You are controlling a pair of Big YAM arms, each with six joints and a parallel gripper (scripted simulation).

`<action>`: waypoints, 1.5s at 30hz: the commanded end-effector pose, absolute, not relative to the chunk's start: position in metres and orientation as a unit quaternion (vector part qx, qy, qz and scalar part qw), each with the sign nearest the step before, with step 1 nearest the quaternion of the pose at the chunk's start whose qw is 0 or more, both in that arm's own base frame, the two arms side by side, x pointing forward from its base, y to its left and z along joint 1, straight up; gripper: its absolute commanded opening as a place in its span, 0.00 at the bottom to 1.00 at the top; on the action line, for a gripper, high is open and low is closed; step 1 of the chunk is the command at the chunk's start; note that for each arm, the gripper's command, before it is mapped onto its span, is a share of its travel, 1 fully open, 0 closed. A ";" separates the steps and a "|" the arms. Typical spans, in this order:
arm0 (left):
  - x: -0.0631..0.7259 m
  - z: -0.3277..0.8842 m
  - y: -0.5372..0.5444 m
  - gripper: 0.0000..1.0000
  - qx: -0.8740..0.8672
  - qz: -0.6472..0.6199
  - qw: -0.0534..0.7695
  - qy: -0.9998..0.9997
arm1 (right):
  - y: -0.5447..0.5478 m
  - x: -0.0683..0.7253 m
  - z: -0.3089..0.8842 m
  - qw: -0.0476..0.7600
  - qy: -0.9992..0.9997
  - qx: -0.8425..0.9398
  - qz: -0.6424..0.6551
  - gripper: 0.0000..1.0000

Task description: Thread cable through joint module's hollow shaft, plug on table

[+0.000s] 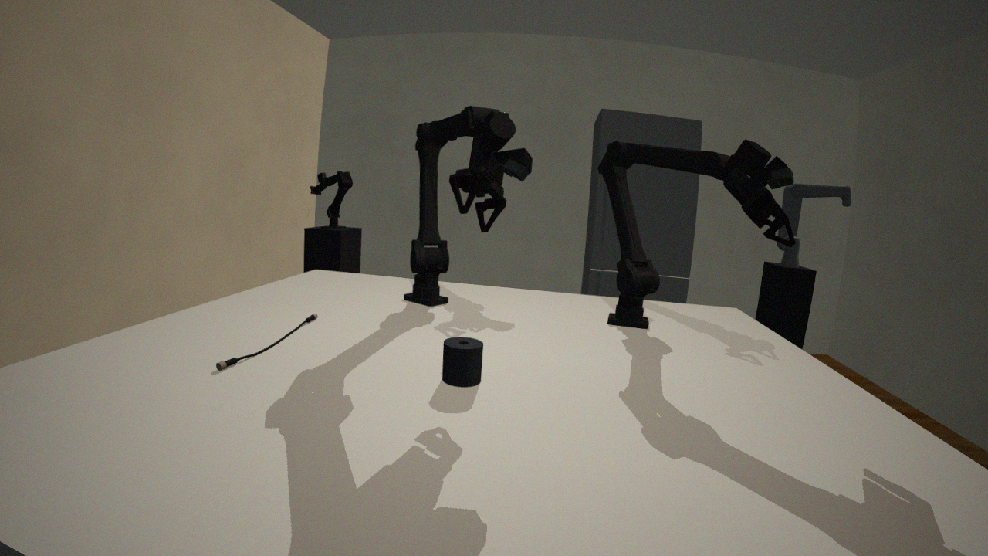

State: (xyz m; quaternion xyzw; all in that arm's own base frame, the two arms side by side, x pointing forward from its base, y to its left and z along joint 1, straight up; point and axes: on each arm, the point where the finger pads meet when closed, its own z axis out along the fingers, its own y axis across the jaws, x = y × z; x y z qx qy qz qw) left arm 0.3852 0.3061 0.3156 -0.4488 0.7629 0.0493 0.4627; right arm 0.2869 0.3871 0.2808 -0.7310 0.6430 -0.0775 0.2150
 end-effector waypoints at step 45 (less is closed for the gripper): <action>0.524 0.534 -0.002 1.00 0.005 0.005 0.732 0.681 | 0.488 0.434 0.133 0.025 0.916 -0.400 0.011 0.96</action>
